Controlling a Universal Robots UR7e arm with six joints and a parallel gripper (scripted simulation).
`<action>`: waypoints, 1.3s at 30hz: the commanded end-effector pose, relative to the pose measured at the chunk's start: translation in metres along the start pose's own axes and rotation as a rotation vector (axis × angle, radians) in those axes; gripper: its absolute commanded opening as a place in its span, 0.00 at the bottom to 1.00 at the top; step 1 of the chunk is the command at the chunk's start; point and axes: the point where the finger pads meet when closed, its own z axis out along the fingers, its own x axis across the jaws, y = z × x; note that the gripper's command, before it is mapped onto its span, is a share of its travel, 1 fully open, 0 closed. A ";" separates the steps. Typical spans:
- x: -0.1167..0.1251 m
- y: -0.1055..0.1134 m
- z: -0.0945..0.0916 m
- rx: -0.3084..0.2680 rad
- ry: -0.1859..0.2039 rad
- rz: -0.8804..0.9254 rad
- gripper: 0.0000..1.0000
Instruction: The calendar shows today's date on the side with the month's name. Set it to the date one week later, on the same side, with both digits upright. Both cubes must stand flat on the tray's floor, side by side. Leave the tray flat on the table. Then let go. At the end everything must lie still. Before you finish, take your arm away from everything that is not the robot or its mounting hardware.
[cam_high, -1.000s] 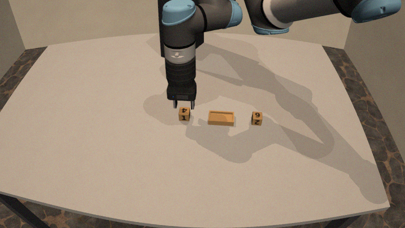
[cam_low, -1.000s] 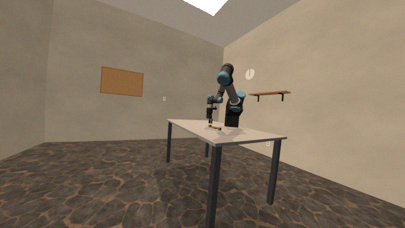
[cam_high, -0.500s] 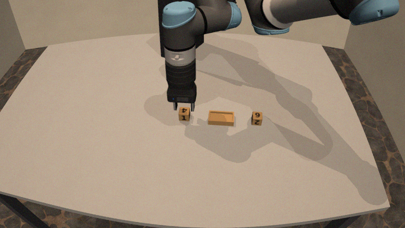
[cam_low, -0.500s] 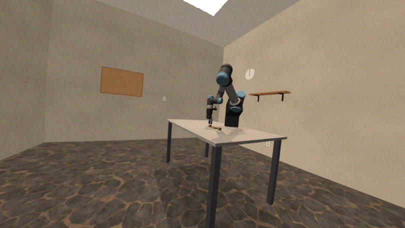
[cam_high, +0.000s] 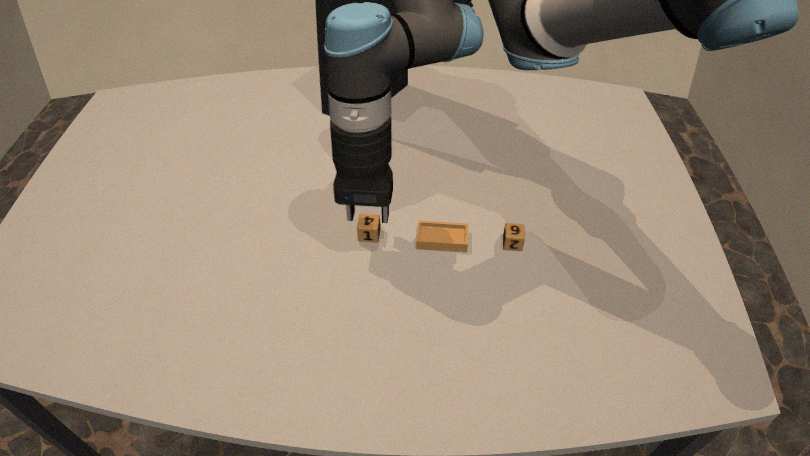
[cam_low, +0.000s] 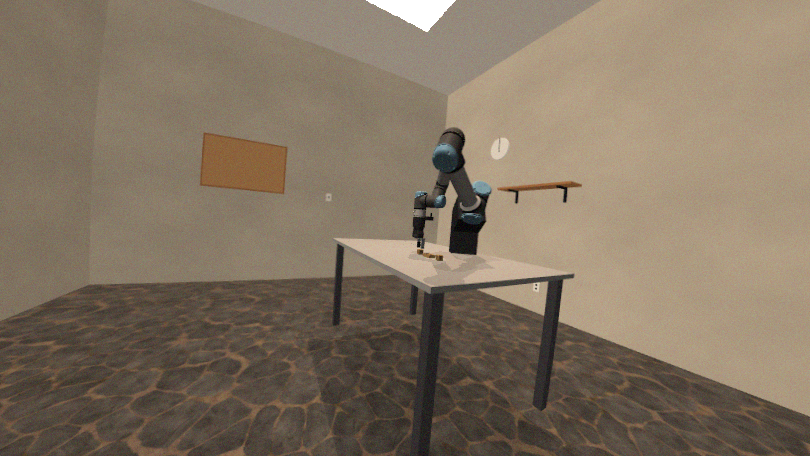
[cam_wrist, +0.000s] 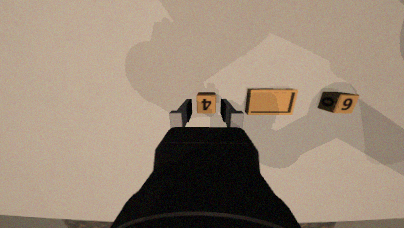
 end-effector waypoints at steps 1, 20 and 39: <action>0.000 0.000 0.000 0.000 0.001 0.002 0.87; 0.000 0.000 0.000 0.000 0.001 0.002 0.87; -0.001 0.001 0.018 0.000 0.001 -0.001 0.87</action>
